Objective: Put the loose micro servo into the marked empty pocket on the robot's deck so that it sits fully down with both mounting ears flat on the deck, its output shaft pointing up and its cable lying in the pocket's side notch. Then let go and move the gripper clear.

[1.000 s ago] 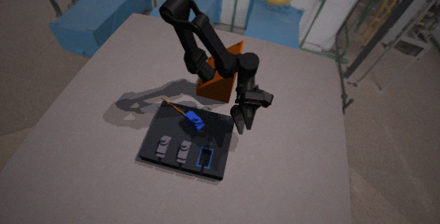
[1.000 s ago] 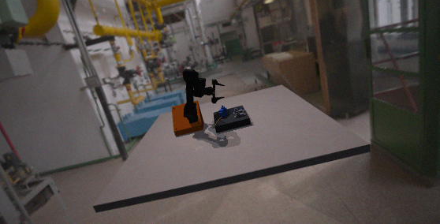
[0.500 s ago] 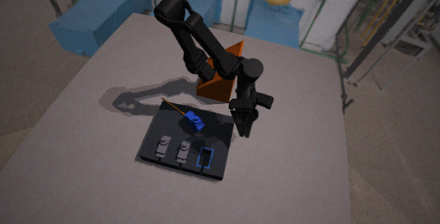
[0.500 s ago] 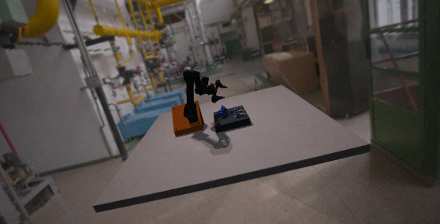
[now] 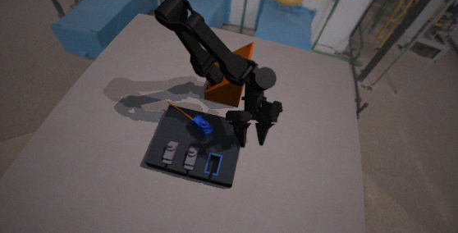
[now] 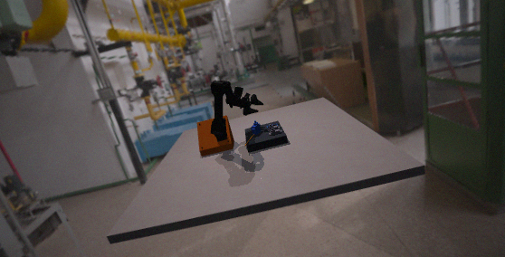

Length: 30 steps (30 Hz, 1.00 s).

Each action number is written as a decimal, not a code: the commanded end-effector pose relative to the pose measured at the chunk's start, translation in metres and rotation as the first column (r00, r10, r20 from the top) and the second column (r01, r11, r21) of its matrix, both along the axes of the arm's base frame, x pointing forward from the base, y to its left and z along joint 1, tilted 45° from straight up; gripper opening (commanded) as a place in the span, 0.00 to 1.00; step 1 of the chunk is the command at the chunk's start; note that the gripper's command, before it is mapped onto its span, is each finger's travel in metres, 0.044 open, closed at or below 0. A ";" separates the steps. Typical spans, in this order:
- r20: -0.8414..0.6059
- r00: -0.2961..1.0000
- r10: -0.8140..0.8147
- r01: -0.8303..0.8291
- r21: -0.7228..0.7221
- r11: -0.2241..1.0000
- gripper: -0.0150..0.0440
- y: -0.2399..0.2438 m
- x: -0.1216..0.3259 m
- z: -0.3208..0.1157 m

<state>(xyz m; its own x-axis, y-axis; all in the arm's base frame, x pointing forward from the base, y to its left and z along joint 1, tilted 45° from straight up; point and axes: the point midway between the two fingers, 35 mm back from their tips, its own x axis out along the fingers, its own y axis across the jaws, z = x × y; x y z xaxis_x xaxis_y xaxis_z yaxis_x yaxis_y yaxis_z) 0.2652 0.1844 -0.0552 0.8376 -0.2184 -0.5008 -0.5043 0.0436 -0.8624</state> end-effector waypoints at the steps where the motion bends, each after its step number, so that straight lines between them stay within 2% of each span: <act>1: -0.007 0.997 -0.076 0.076 0.088 0.993 1.00 -0.003 0.002 -0.001; 15: -0.057 0.926 -0.373 0.366 0.379 0.850 1.00 -0.016 0.006 0.001; 30: -0.162 0.731 -0.663 0.603 0.609 0.515 1.00 -0.034 0.007 0.009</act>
<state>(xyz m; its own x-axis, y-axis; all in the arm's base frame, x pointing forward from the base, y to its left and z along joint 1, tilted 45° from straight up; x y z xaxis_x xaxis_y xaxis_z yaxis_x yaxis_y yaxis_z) 0.2719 0.1541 -0.0474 0.6638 -0.3815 -0.6433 -0.1306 0.7878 -0.6020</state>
